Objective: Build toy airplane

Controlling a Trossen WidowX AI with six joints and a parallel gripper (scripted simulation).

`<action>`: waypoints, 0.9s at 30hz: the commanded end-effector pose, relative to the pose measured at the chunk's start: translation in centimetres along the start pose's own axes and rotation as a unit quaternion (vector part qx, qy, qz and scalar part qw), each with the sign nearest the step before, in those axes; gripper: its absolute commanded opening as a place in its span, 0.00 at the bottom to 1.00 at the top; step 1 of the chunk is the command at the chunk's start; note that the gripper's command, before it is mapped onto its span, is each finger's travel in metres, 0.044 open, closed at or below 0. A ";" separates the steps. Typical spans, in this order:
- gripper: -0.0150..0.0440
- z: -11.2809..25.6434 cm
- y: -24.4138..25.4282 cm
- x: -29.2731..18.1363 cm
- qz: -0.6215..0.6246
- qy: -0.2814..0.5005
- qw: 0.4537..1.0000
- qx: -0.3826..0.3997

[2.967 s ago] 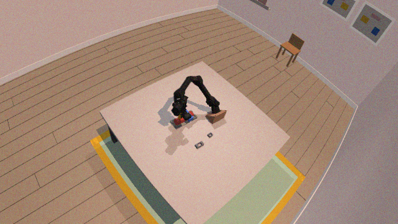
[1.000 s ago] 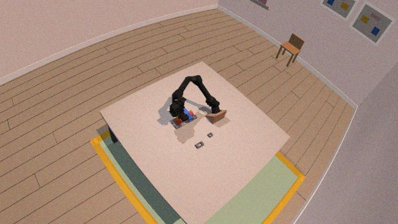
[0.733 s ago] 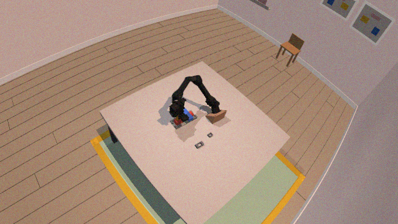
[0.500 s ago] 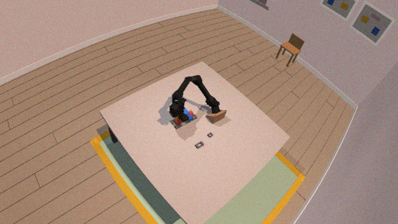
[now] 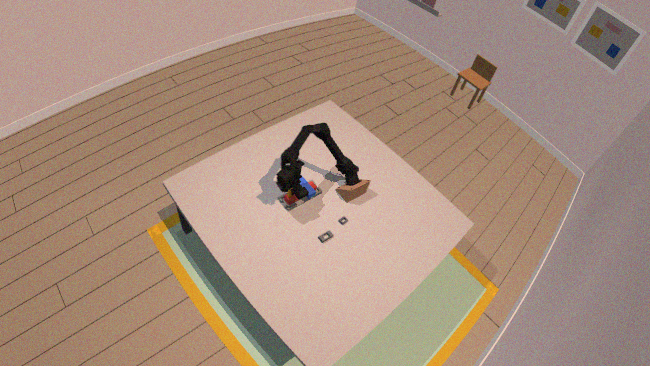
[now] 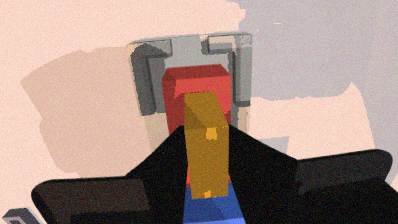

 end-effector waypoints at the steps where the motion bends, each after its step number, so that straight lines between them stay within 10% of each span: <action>1: 0.57 0.0 0.0 0.0 0.000 0.000 1.000 0.000; 4: 0.69 0.0 0.0 0.0 0.000 0.000 1.000 0.000; 27: 0.69 8.9 0.1 -0.4 0.045 -0.032 0.998 0.007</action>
Point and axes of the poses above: the point midway between the two fingers, 35 mm back from their tips, its own z axis back along the fingers, its own y axis across the jaws, x = y × z, the point moved 8 cm from there along z, back along the fingers, and after that the axes turned 9 degrees about -z, right-handed, at the moved point
